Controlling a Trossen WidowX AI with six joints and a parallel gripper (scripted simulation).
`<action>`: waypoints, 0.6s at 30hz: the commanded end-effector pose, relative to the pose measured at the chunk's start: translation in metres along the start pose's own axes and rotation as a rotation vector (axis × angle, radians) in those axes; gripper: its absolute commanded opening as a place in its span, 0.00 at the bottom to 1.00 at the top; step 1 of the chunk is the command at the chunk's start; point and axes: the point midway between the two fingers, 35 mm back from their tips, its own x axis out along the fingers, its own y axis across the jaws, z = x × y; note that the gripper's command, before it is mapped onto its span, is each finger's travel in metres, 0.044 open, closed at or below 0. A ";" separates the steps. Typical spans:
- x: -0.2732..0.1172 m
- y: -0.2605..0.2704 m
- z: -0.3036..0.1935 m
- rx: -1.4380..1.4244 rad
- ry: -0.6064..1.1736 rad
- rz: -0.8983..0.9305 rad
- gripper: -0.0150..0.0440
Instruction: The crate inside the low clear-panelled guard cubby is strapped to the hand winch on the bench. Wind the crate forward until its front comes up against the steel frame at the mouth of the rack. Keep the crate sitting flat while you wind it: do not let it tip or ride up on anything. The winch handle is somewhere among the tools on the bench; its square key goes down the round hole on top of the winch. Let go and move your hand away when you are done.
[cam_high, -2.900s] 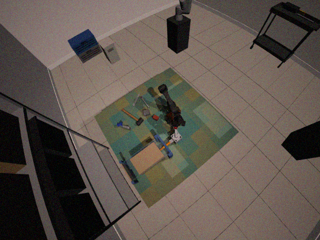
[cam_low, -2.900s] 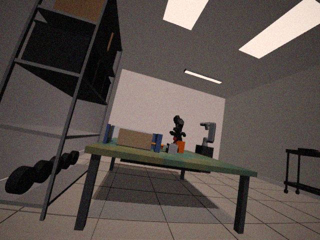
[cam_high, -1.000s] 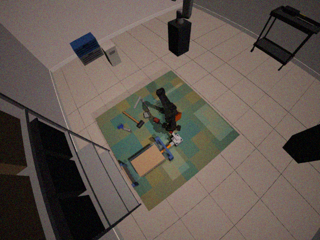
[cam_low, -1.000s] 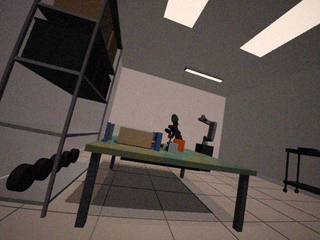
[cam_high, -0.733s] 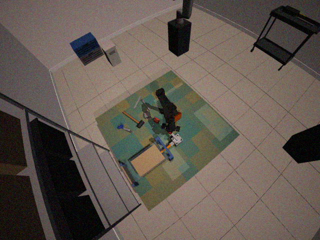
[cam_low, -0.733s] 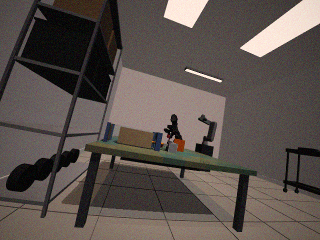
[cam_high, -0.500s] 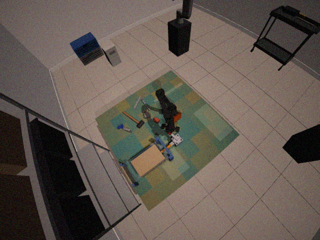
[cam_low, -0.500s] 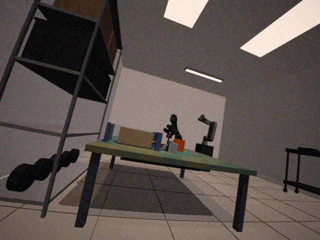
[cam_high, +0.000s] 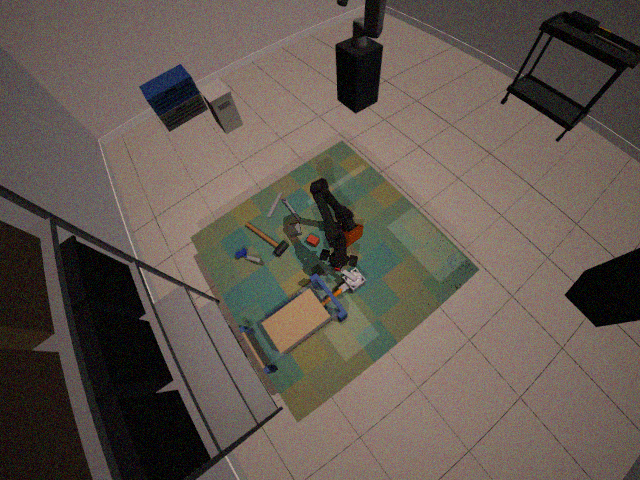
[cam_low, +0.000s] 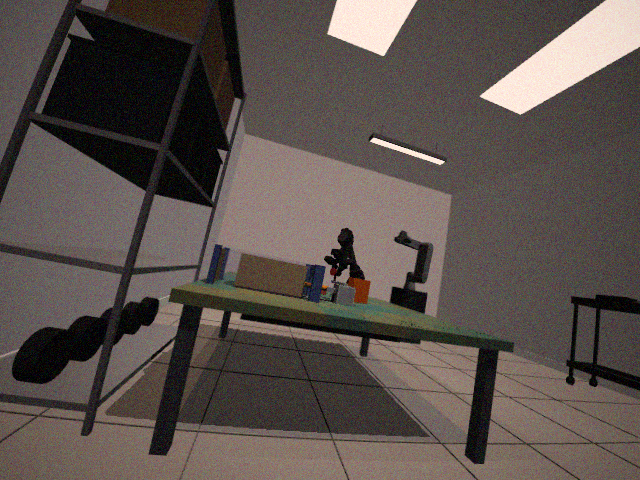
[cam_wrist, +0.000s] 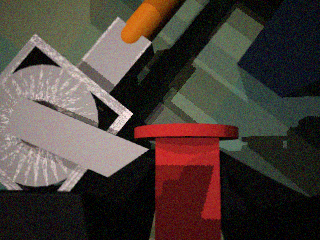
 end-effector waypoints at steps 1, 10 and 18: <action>0.006 -0.003 0.007 0.010 -0.003 -0.008 0.25; 0.010 -0.005 0.015 0.011 -0.004 -0.009 0.25; 0.013 -0.006 0.023 0.011 -0.004 -0.009 0.25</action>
